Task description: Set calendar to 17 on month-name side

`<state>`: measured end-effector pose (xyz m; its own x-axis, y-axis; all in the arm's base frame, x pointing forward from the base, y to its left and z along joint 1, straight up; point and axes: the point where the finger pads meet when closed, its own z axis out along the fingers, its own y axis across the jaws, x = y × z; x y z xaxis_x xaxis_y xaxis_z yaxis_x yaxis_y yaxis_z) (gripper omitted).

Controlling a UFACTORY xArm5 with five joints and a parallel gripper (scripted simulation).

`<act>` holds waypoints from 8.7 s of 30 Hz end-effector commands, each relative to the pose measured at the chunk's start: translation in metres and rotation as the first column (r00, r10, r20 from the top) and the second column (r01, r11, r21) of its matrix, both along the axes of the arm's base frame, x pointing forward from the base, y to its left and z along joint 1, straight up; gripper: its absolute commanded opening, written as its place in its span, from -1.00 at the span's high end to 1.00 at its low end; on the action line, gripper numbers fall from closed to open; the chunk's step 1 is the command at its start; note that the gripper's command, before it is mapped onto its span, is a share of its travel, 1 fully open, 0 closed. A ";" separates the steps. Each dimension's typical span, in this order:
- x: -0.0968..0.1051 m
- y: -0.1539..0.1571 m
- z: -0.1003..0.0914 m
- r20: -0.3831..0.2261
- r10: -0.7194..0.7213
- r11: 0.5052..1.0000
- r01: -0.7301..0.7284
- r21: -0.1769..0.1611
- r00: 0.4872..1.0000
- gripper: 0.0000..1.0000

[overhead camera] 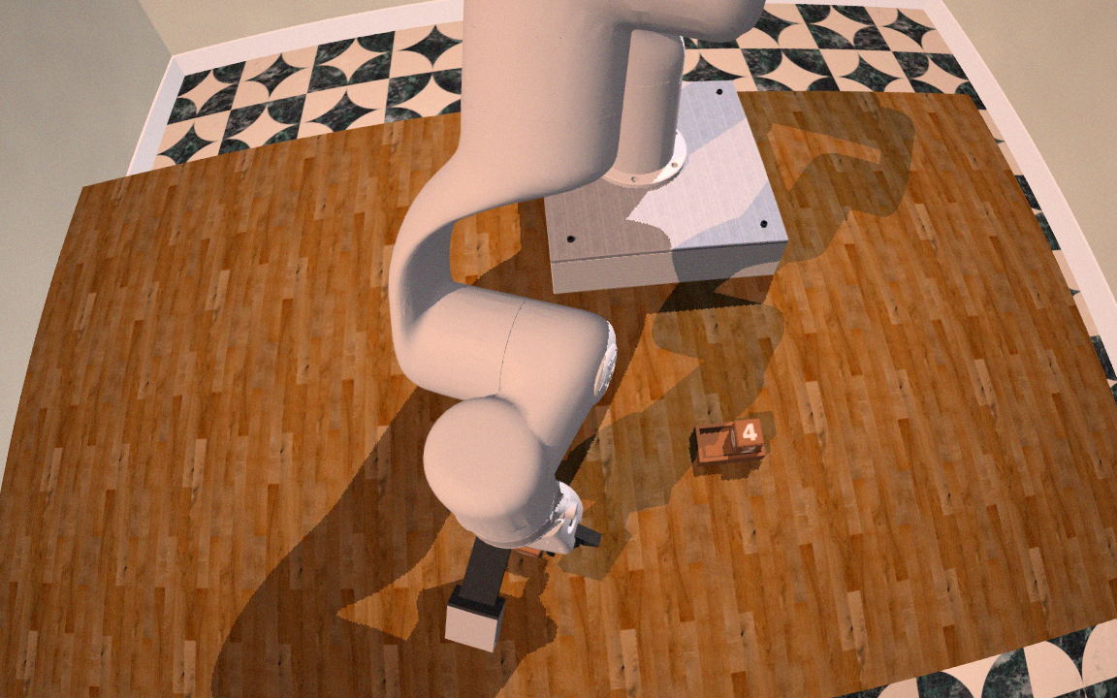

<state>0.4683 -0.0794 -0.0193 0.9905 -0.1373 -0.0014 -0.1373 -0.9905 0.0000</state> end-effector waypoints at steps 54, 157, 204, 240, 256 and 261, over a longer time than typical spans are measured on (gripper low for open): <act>0.001 0.000 0.001 0.004 0.000 1.000 0.000 -0.001 1.000 0.05; 0.001 0.000 -0.025 0.004 0.000 1.000 0.000 -0.001 1.000 0.47; 0.001 0.000 0.075 0.004 0.000 1.000 0.000 -0.001 1.000 0.47; -0.037 0.089 0.082 0.002 0.691 0.723 -0.691 -0.001 0.723 0.47; -0.066 0.130 0.084 0.001 0.924 0.382 -0.924 0.000 0.382 0.47; -0.071 0.137 0.084 0.001 0.952 0.307 -0.952 0.000 0.307 0.47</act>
